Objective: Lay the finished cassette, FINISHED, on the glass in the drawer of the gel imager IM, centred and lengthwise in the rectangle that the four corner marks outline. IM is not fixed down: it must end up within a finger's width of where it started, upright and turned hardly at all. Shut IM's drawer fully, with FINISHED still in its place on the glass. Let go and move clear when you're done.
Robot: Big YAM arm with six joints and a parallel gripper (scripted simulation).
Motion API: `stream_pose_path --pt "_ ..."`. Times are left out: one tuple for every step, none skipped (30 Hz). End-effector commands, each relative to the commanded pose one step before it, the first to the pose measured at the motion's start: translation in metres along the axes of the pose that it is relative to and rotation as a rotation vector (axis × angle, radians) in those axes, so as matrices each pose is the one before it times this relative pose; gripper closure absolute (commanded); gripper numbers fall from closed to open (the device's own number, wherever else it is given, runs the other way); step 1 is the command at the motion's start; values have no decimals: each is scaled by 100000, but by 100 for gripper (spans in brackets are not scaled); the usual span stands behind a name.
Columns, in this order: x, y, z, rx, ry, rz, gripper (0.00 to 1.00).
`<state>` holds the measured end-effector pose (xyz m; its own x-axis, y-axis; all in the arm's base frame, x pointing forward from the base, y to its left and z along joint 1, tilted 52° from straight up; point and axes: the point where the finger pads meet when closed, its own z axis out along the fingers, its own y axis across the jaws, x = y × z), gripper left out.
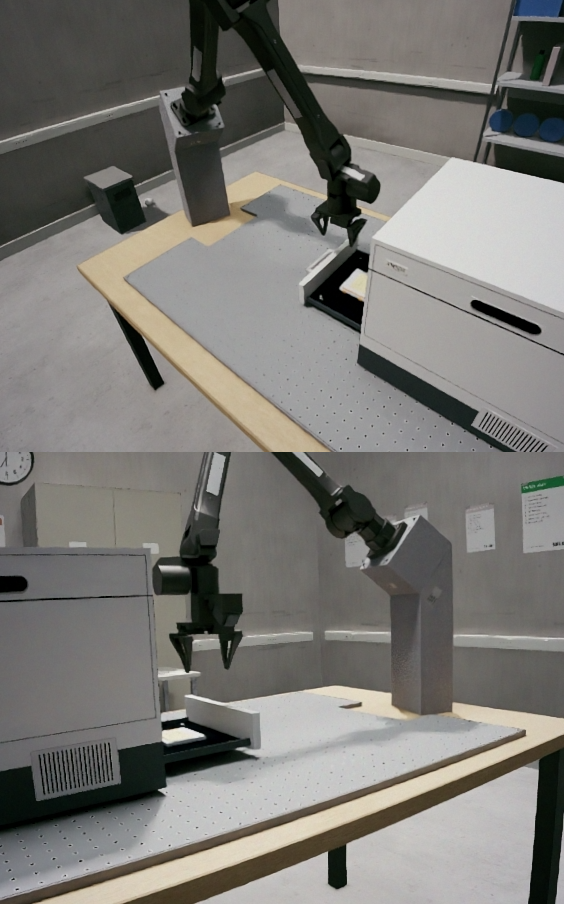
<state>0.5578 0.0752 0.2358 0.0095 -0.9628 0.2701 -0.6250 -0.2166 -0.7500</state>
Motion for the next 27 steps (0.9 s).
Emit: stream_pose_path --pt "-320 -680 -1462 3571 -540 1278 8" --pt "-42 125 -80 -45 -67 -68 8" --pt "-50 119 -82 -22 -79 -72 8" --pt "-6 108 -70 24 -11 3 8" --pt "2 111 -68 10 3 8 8" --pt "0 0 0 0 0 0 8" --pt "0 0 0 0 0 0 8" --pt "353 235 32 -500 487 132 8" --pt "-58 14 -87 386 -55 154 8" --pt "-121 84 -106 150 -180 -34 8" --pt "-110 183 -97 -276 -196 -256 8" --pt "-47 136 -83 -88 -51 -114 8" --pt "-7 57 -71 227 -8 82 8" --pt "3 86 -68 109 6 58 8" --pt "126 134 32 -496 153 -103 8" --pt "343 7 764 -1357 568 -505 8" --pt "0 1 -1 0 0 0 8" --pt "0 0 0 0 0 0 8" --pt "0 0 0 0 0 0 8" --pt "4 1028 1142 -4402 394 528 11" --pt "288 1032 750 115 375 636 13" --pt "-21 341 367 1 -150 -1250 15" --pt "0 0 0 0 0 0 15" --pt "0 0 0 0 0 0 15" --pt "1 343 368 -7 -2 -924 17" --pt "-2 343 367 -7 -2 -1 19" --pt "-2 343 367 -7 -2 -1 21"
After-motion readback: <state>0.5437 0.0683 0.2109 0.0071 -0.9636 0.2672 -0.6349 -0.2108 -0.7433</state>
